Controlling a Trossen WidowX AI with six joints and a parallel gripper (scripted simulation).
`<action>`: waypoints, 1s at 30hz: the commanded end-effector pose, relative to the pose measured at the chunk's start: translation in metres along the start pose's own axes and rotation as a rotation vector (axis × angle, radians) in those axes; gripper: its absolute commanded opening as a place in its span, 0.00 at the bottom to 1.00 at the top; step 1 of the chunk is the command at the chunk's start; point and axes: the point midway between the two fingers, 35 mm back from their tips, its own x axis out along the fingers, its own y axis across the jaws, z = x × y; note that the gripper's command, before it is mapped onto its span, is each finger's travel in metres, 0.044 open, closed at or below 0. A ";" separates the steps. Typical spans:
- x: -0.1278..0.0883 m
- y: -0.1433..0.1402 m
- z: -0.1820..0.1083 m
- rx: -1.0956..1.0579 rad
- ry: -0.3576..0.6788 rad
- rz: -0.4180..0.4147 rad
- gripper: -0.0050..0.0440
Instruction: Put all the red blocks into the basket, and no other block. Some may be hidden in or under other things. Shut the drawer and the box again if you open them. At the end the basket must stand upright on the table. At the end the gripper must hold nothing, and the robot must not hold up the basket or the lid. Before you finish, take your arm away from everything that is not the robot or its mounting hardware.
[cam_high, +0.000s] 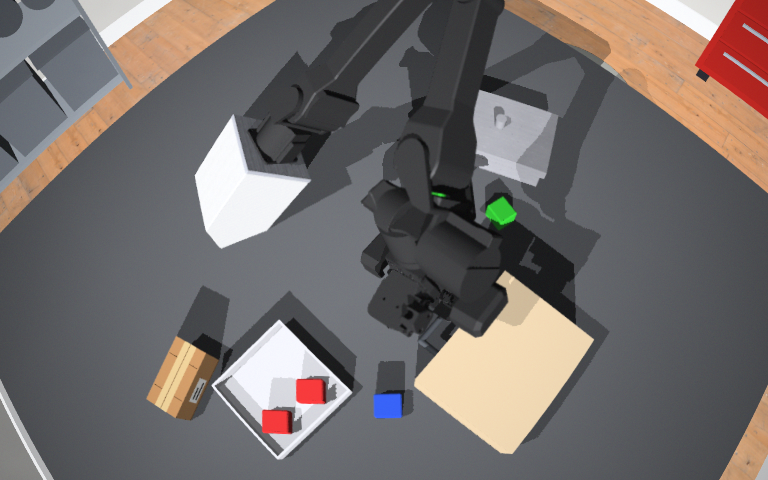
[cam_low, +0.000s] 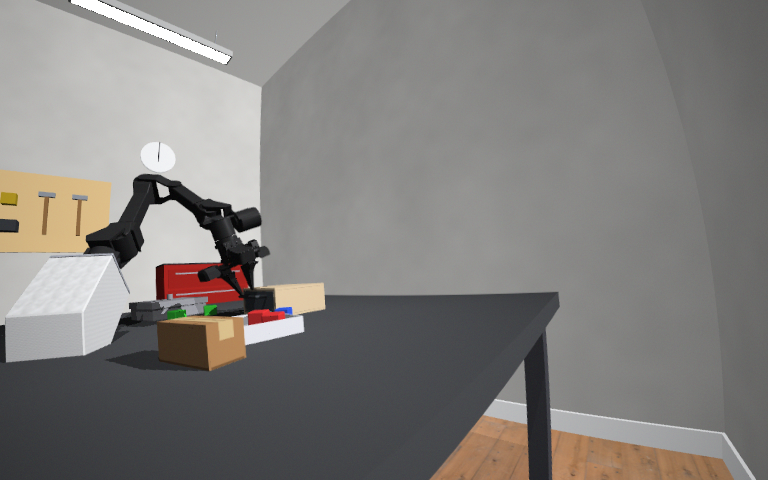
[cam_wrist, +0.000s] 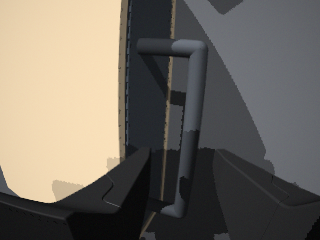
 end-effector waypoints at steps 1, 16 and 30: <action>0.011 -0.004 0.001 0.012 0.001 -0.009 0.40; 0.030 -0.004 0.001 0.012 0.001 -0.009 0.40; 0.030 -0.004 0.001 0.012 0.001 -0.009 0.10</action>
